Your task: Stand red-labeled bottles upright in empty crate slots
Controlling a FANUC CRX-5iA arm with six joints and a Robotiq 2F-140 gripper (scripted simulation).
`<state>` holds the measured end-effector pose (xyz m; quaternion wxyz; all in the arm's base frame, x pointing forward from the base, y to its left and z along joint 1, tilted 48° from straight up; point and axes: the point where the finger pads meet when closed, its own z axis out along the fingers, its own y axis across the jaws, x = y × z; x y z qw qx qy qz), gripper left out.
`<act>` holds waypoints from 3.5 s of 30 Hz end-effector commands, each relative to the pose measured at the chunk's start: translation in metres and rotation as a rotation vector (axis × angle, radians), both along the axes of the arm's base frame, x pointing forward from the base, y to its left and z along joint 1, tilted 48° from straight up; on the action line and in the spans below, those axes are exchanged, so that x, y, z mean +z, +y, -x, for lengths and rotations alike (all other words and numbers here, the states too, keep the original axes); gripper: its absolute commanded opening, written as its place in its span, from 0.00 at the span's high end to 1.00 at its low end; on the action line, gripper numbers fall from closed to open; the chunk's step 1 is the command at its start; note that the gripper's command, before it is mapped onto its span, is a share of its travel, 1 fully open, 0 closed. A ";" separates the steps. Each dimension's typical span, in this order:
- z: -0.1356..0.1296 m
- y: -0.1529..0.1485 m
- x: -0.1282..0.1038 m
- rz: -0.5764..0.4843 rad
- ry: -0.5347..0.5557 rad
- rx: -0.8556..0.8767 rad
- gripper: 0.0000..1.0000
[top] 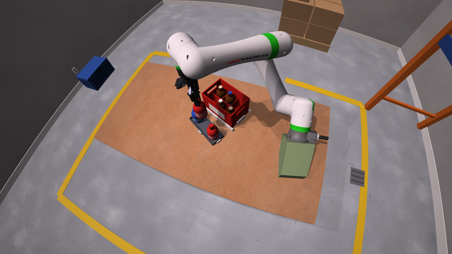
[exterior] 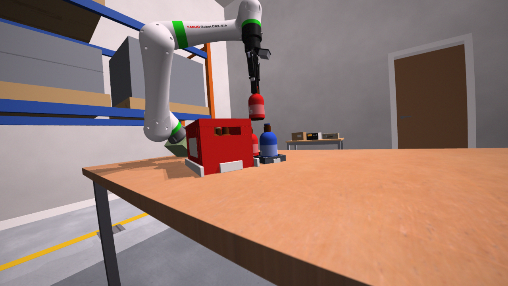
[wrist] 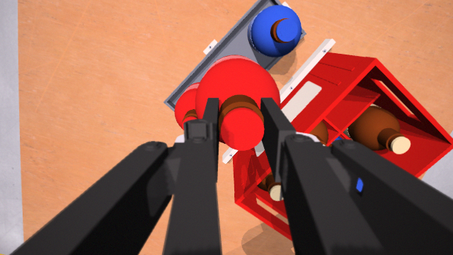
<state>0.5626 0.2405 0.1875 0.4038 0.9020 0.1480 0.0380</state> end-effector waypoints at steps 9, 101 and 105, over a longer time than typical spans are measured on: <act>0.000 0.001 0.001 -0.001 -0.002 0.002 0.90; 0.021 -0.017 0.014 -0.001 -0.002 0.002 0.90; 0.025 -0.020 0.016 -0.001 -0.002 0.002 0.90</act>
